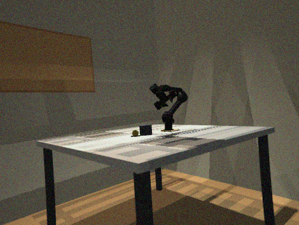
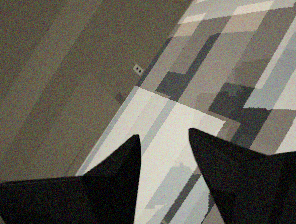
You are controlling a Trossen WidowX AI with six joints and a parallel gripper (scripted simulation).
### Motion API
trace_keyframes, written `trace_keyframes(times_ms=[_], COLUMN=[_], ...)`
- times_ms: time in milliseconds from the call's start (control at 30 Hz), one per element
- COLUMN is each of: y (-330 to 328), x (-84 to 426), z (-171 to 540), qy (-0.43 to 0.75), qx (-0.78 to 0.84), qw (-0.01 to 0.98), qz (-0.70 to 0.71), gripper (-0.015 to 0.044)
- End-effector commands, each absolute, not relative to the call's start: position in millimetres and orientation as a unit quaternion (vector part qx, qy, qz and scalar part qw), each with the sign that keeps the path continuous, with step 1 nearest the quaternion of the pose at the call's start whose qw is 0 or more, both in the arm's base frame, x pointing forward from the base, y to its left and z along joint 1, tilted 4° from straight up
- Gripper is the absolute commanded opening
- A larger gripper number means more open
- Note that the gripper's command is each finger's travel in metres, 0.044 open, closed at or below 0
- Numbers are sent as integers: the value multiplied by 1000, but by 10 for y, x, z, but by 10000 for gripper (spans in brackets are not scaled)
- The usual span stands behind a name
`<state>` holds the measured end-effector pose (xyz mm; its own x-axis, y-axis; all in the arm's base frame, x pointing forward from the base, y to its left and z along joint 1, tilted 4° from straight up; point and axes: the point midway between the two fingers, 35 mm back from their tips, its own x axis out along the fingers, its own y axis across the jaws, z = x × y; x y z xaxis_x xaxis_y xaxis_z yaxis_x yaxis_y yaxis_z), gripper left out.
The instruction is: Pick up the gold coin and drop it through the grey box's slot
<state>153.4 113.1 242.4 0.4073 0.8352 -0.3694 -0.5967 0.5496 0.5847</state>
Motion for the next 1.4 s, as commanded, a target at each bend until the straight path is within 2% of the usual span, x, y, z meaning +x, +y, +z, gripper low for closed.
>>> trace_keyframes(times_ms=[0,333,667,1000,1133,1367], y=[941,292,-477,-592,-573,-567], x=[1902,2791,3429,3503,3516,3514], z=[2413,2132,1559,1496,1186,1091], qy=[413,569,631,632,632,632], qx=[239,334,333,330,330,330], qw=[812,750,652,645,645,645], qz=[336,45,-257,-276,-276,-276], gripper=[161,161,161,161,161,161])
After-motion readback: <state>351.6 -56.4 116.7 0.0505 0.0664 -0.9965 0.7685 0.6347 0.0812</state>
